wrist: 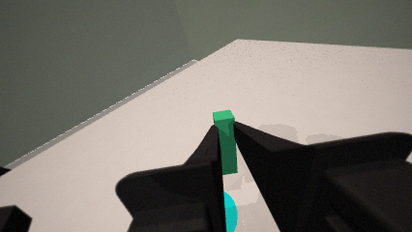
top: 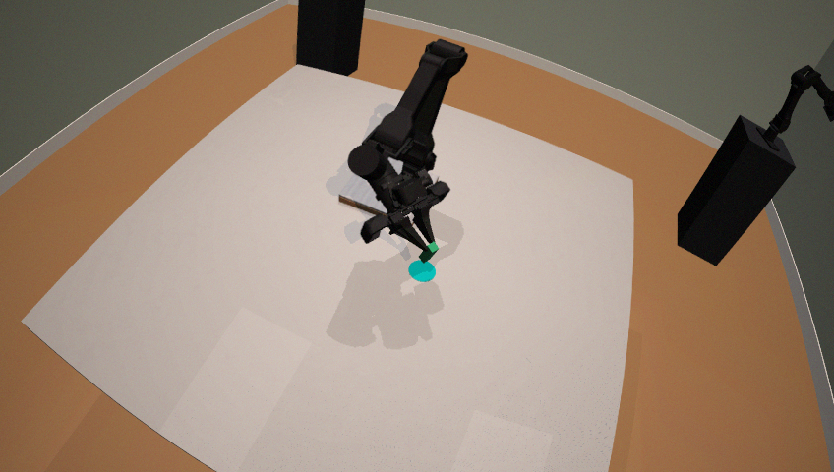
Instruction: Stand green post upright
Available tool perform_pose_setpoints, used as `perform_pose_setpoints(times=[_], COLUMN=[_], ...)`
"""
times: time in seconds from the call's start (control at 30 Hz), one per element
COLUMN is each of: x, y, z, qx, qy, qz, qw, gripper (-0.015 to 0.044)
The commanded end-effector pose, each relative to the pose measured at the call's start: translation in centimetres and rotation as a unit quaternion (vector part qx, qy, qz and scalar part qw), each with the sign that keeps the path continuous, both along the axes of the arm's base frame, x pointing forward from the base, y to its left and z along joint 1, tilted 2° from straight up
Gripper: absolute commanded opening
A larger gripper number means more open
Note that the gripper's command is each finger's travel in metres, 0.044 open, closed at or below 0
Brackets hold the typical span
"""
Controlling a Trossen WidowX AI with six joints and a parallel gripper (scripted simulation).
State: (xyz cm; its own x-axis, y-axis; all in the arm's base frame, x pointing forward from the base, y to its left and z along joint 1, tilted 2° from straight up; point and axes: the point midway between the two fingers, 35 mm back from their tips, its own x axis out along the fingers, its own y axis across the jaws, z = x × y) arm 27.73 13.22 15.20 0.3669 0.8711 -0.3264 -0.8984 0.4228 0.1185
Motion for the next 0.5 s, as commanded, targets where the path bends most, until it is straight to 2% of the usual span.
perform_pose_setpoints(times=[0.0,0.47], x=[-0.37,-1.16], y=[-0.14,-0.69], z=[0.02,0.22], qx=[0.010,0.038], qy=[-0.003,-0.027], qz=[0.002,0.011], qw=[1.000,0.999], gripper=[0.0022,0.0022])
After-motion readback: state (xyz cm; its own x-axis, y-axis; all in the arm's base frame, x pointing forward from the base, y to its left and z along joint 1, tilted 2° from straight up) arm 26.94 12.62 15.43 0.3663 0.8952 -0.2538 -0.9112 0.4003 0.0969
